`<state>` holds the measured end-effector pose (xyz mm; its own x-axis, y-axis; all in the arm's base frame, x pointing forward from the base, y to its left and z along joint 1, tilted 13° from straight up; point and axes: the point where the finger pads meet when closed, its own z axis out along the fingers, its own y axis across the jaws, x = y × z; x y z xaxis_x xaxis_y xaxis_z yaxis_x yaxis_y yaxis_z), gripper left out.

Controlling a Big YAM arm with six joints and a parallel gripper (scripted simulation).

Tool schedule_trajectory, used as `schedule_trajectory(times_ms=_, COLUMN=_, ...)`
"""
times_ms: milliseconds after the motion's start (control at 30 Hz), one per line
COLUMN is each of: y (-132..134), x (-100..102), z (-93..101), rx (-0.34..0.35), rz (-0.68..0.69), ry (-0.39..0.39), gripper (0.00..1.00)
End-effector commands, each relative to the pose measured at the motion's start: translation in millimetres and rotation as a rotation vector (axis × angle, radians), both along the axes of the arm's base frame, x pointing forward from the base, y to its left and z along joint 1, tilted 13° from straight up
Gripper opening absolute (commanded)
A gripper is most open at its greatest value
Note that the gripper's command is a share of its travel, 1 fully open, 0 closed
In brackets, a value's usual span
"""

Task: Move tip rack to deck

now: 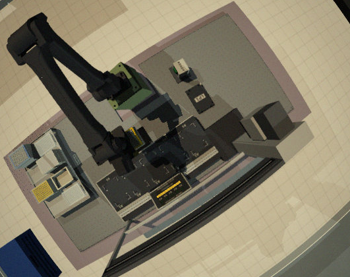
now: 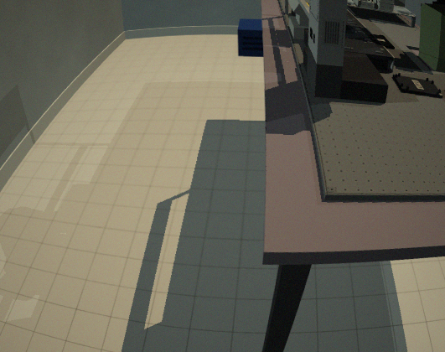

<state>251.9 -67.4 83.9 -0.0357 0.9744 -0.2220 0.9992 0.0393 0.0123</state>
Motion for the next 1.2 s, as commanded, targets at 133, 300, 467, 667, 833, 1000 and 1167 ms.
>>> schedule_trajectory(times_ms=133, y=-7, x=11, z=-5.8, rx=-0.004, rz=0.001, ry=-0.023, gripper=0.00)
schedule_trajectory(times_ms=300, y=-7, x=5, z=-17.3, rx=-0.002, rz=0.001, ry=-0.009, gripper=0.00)
schedule_trajectory(times_ms=467, y=-9, x=6, z=-23.9, rx=-0.002, rz=0.001, ry=-0.009, gripper=0.00)
schedule_trajectory(times_ms=667, y=-12, x=12, z=-29.1, rx=-0.004, rz=0.001, ry=-0.023, gripper=0.00)
schedule_trajectory(times_ms=833, y=-13, x=6, z=-42.0, rx=-0.001, rz=0.001, ry=-0.009, gripper=0.00)
schedule_trajectory(times_ms=1000, y=-16, x=16, z=-39.9, rx=-0.005, rz=0.001, ry=-0.030, gripper=0.00)
schedule_trajectory(times_ms=1167, y=-16, x=6, z=-55.2, rx=-0.001, rz=0.001, ry=-0.008, gripper=0.00)
